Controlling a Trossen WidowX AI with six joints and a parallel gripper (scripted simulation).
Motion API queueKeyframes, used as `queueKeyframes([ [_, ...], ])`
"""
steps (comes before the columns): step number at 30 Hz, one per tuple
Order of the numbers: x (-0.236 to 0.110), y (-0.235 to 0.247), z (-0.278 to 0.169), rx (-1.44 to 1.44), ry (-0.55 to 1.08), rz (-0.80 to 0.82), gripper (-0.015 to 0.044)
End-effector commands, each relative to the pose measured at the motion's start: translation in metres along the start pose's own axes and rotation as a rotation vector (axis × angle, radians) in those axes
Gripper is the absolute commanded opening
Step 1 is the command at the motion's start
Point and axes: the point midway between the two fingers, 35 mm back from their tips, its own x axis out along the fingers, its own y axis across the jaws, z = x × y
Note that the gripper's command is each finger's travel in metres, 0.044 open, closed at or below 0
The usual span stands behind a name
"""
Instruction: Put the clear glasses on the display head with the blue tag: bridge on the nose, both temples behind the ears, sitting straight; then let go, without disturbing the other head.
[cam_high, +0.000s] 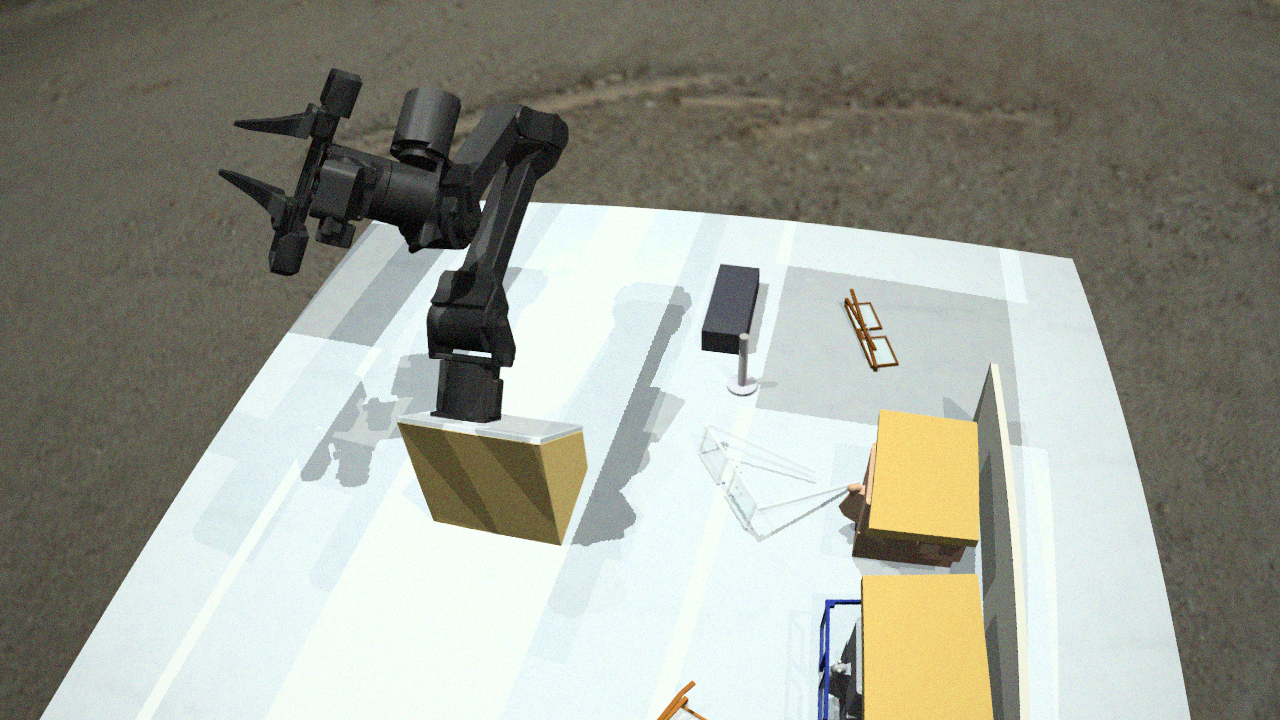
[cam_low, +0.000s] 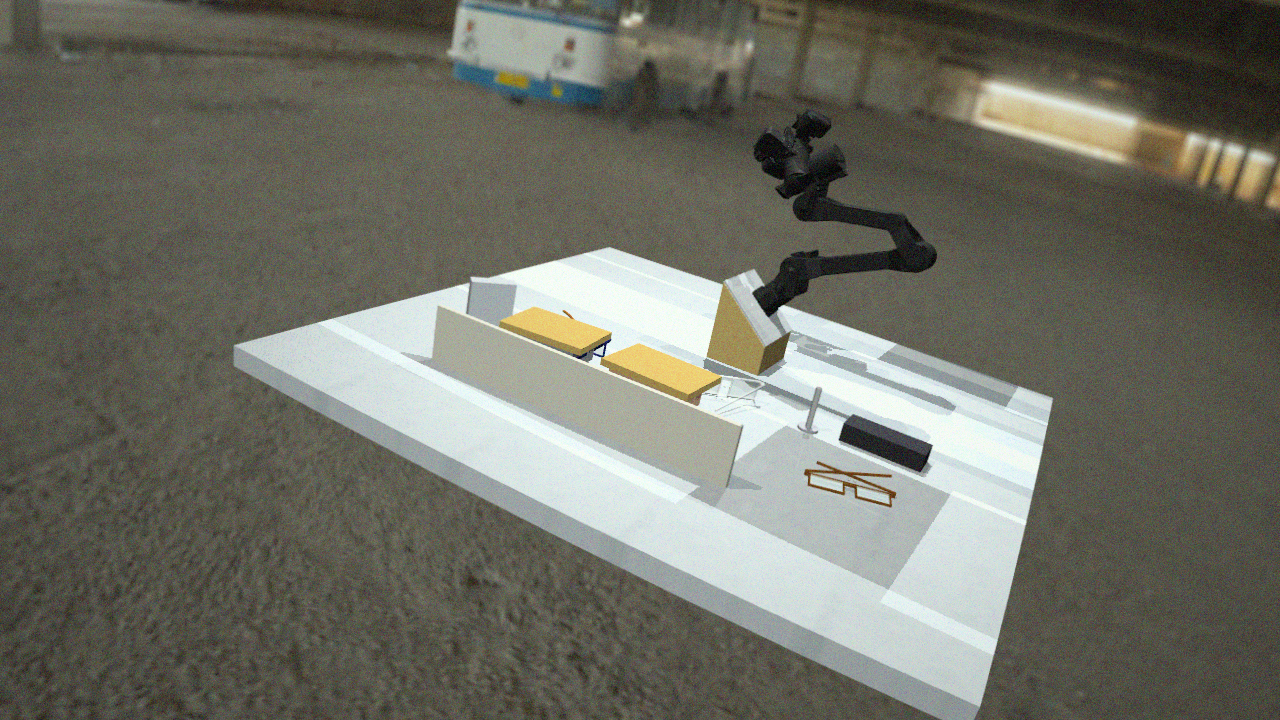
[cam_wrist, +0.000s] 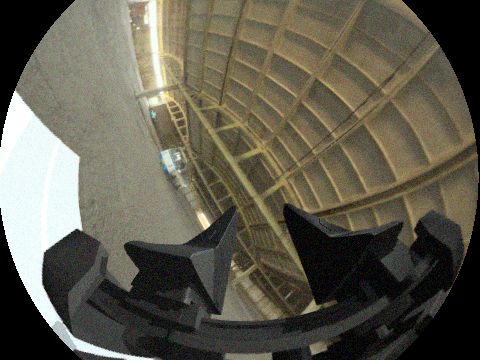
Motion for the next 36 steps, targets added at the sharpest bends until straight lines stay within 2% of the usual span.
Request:
queueKeyframes([
  [1,-0.004,0.000,0.047,0.074,-0.185,0.031,0.0200],
  [7,-0.035,0.007,0.128,0.210,-0.500,0.155,0.0200],
  [14,-0.104,0.026,0.209,0.327,-0.834,0.419,0.0200],
  [22,-0.221,0.053,0.271,0.425,-1.092,0.944,0.0200],
  [29,-0.336,0.079,0.274,0.365,-1.080,1.465,0.0200],
  [33,-0.391,0.093,0.259,0.282,-0.970,1.712,0.0200],
  [36,-0.432,0.105,0.237,0.190,-0.800,1.913,0.0200],
])
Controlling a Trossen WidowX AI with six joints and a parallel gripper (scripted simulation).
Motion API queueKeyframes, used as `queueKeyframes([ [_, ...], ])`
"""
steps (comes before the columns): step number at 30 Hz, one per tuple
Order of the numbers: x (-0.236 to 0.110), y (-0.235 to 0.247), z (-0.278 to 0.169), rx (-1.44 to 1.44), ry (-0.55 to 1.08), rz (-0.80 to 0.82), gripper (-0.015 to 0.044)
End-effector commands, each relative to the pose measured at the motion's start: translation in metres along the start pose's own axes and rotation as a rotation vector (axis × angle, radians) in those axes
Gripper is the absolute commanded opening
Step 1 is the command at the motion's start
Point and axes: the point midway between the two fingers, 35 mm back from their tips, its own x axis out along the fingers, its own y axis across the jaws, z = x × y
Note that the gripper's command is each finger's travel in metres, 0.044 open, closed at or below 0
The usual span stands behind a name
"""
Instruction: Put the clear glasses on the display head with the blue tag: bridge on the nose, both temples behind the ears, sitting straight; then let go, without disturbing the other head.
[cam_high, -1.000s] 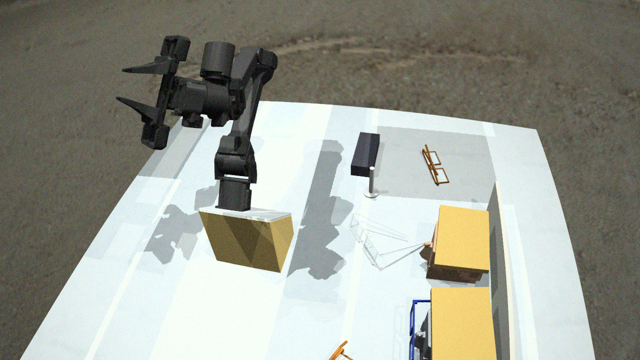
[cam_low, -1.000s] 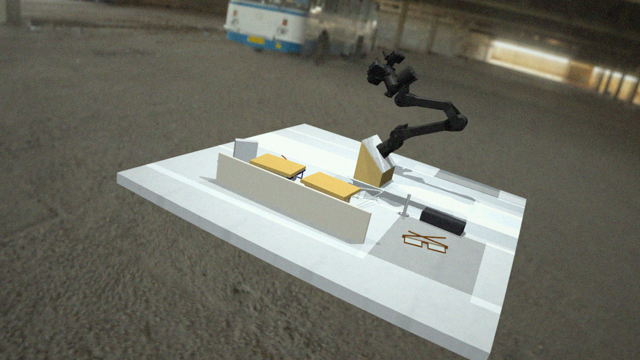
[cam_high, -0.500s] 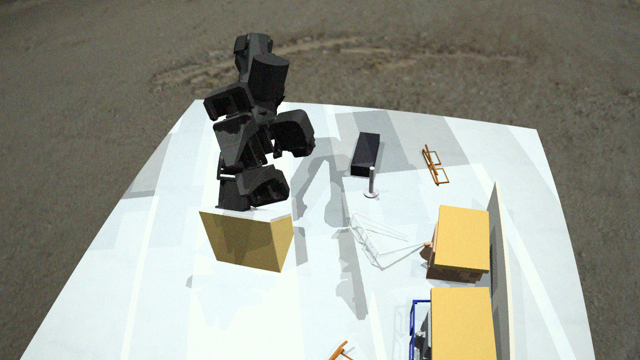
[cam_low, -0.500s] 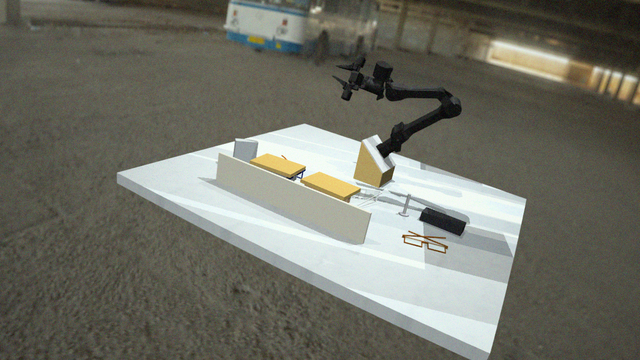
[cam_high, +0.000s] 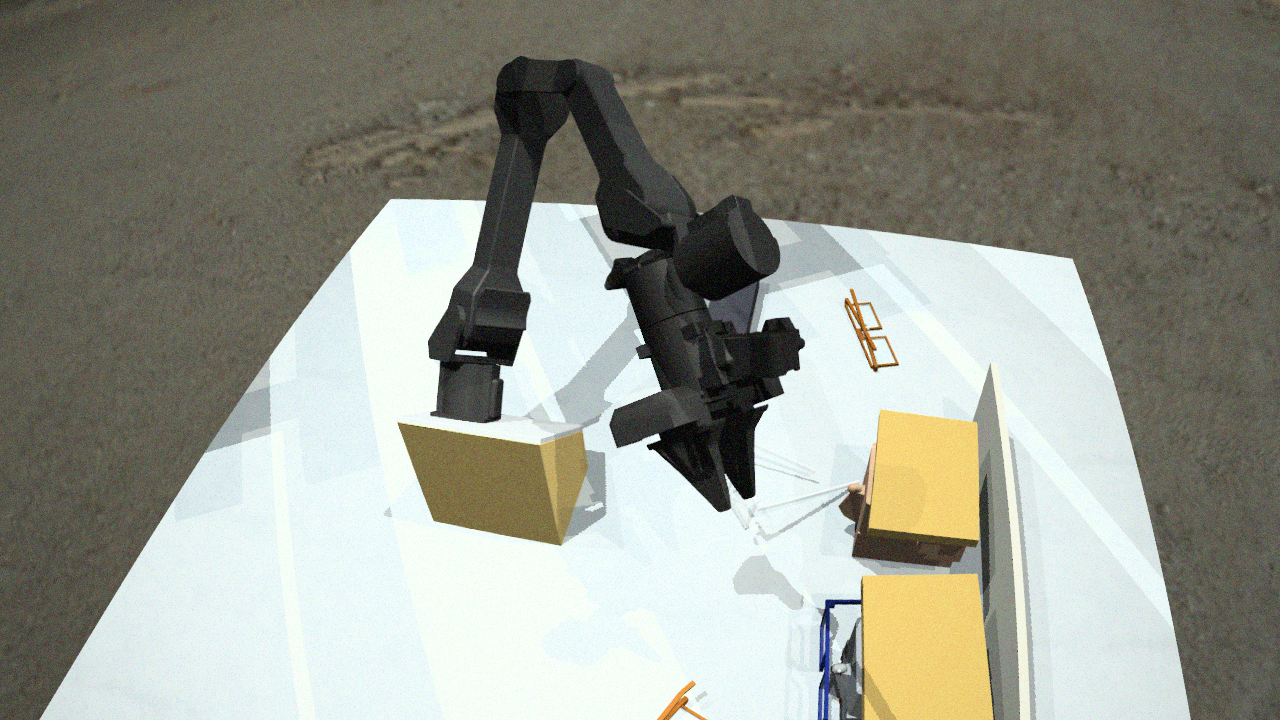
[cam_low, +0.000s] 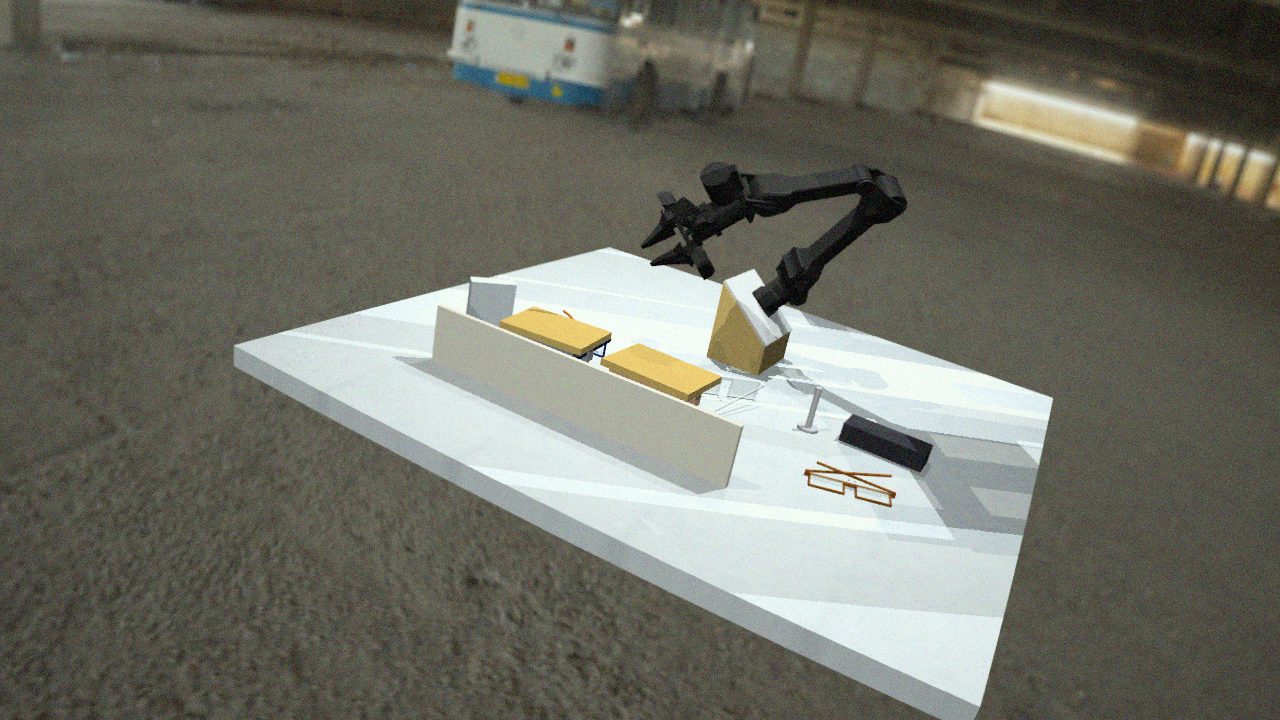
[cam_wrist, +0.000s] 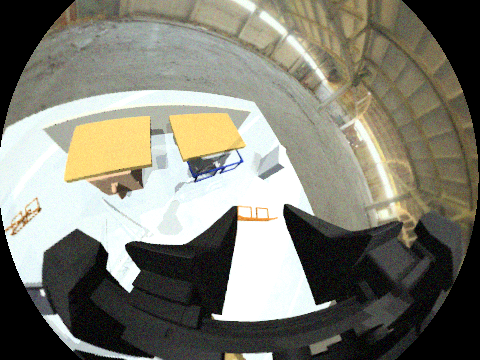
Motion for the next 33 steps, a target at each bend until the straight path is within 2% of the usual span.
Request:
queueKeyframes([
  [1,0.012,0.053,-0.015,0.162,0.162,0.169,0.0200],
  [6,0.011,0.129,-0.047,0.437,0.491,0.322,0.0200],
  [11,-0.006,0.191,-0.073,0.683,0.822,0.331,0.0200],
  [18,-0.007,0.194,-0.074,0.692,0.835,0.329,0.0200],
  [21,-0.007,0.194,-0.074,0.692,0.835,0.329,0.0121],
  [33,-0.003,0.197,-0.077,0.692,0.835,0.329,0.0120],
])
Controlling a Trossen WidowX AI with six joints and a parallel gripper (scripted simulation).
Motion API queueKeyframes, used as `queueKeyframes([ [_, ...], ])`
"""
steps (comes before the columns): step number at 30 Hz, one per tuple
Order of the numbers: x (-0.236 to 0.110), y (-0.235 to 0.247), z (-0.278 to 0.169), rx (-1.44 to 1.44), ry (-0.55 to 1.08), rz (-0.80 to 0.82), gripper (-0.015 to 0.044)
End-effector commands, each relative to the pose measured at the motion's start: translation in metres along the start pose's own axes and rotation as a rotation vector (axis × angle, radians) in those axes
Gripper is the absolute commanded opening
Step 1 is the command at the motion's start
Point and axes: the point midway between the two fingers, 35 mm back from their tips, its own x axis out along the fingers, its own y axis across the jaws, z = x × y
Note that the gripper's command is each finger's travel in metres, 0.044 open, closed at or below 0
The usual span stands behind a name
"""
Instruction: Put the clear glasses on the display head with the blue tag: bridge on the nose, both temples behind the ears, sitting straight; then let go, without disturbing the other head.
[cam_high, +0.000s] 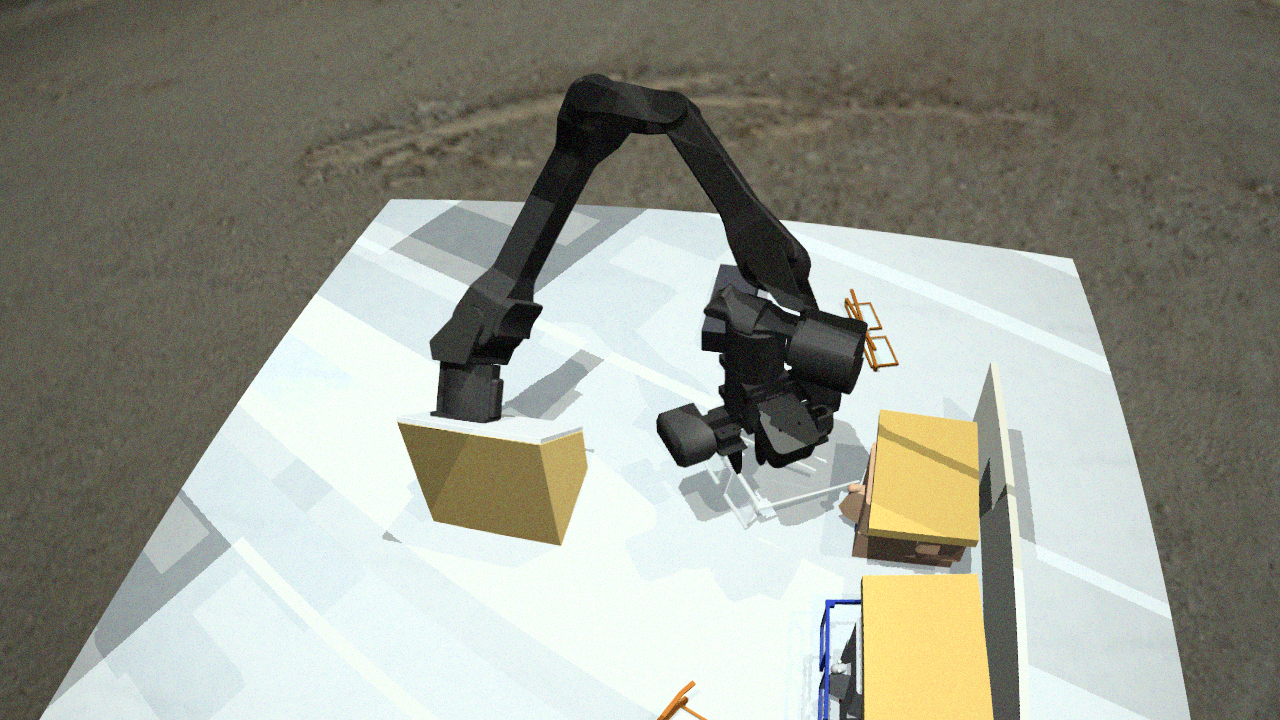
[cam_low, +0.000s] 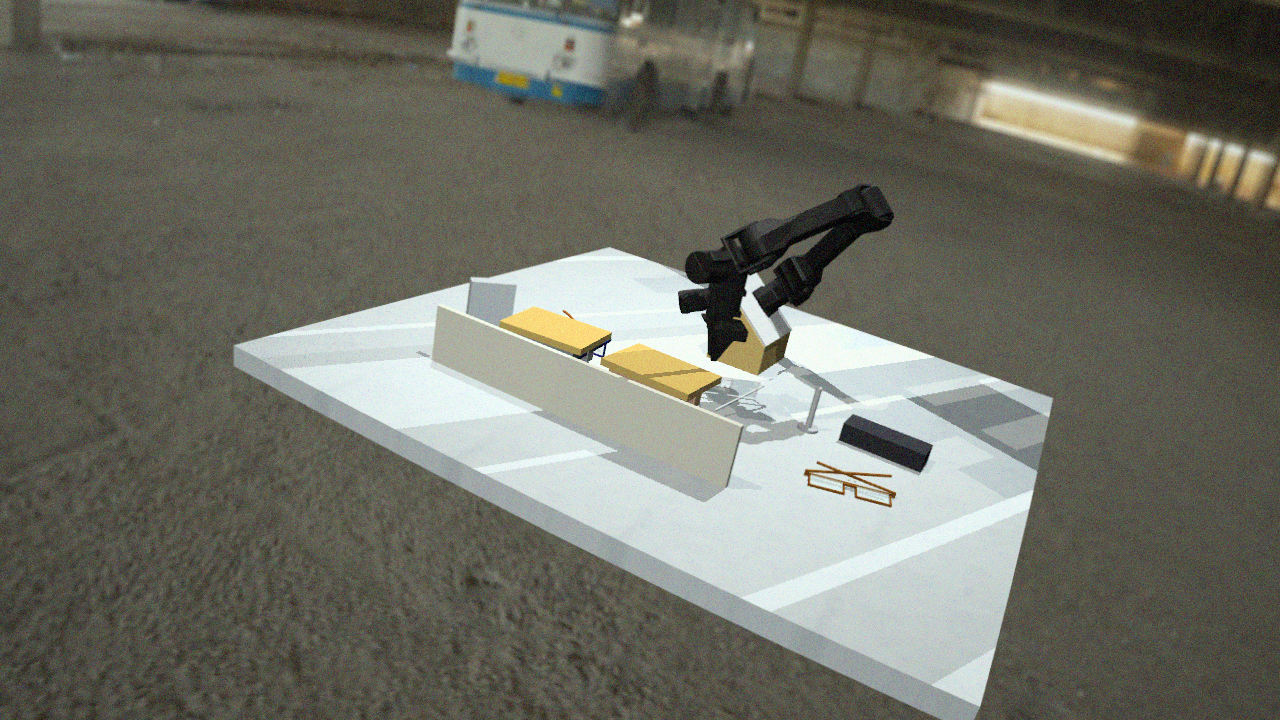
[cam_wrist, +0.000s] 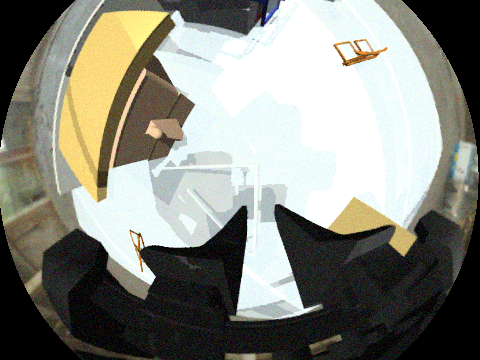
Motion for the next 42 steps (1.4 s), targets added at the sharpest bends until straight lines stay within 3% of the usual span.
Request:
queueKeyframes([
  [1,0.006,0.000,-0.001,0.008,0.008,0.001,0.0120],
  [32,0.057,-0.003,-0.003,0.008,0.010,0.003,0.0120],
  [42,0.059,-0.002,-0.003,0.008,0.010,0.003,0.0120],
])
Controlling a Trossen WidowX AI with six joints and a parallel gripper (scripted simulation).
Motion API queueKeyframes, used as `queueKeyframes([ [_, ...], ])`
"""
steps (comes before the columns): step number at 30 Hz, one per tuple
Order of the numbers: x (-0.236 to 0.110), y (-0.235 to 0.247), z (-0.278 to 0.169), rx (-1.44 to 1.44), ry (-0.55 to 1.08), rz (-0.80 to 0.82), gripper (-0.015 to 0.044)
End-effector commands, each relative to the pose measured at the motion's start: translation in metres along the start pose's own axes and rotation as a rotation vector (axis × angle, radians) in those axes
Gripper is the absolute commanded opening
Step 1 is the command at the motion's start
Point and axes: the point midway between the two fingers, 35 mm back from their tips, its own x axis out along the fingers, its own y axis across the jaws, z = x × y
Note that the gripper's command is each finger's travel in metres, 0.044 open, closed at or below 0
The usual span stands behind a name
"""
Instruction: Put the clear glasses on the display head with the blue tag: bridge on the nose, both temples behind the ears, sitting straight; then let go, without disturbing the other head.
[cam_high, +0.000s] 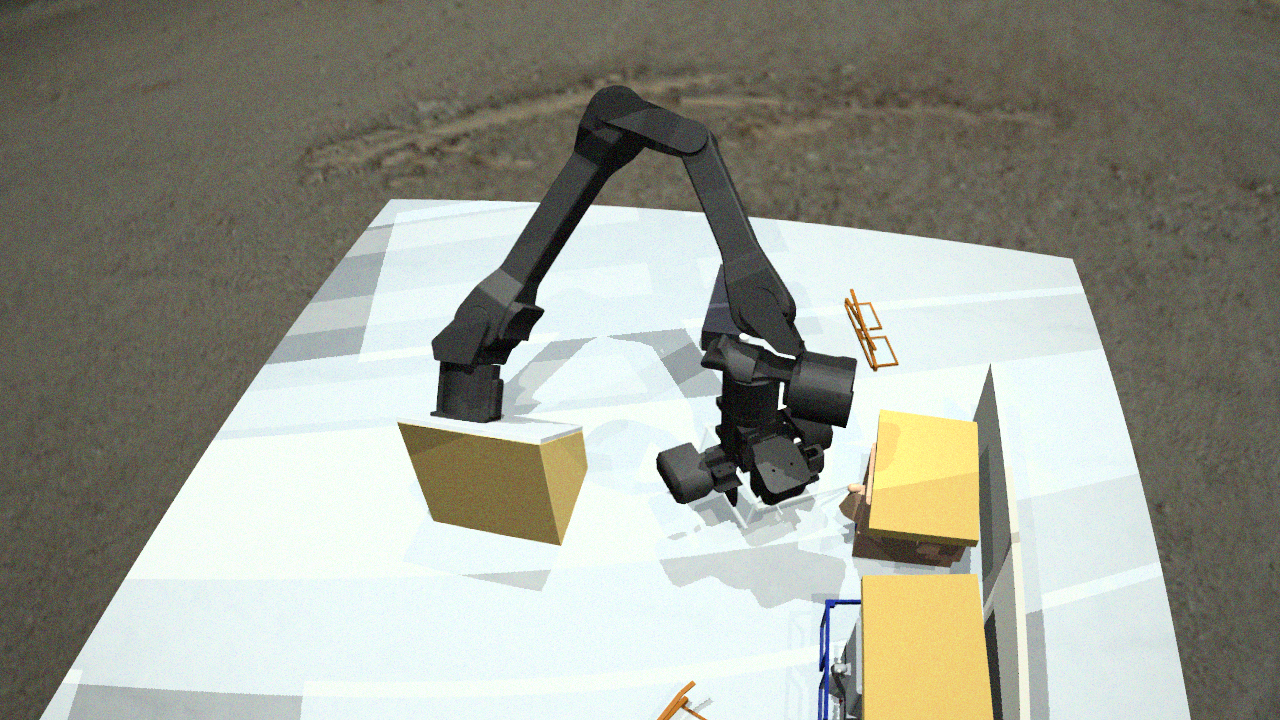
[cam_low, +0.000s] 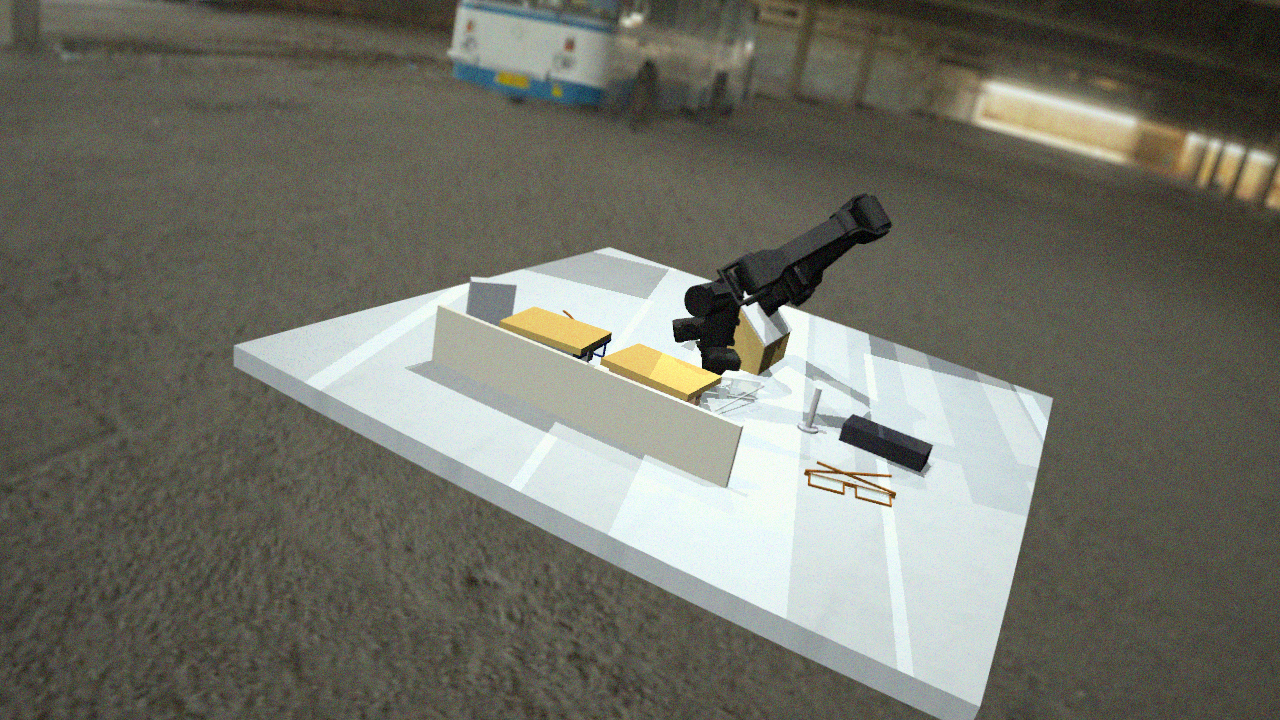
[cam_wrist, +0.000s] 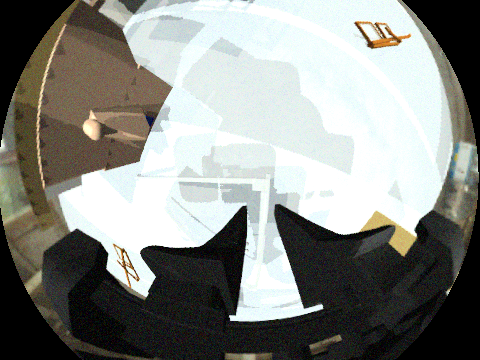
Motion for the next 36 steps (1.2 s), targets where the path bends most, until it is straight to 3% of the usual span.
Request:
queueKeyframes([
  [1,0.002,0.000,-0.001,0.009,0.008,0.001,0.0120],
  [7,0.002,0.004,-0.001,0.009,0.008,0.001,0.0120],
  [25,0.001,0.001,-0.001,0.004,0.003,-0.003,0.0000],
  [31,0.000,0.001,0.000,0.004,0.003,-0.003,0.0000],
  [36,-0.020,0.002,0.002,0.005,0.000,-0.004,0.0000],
])
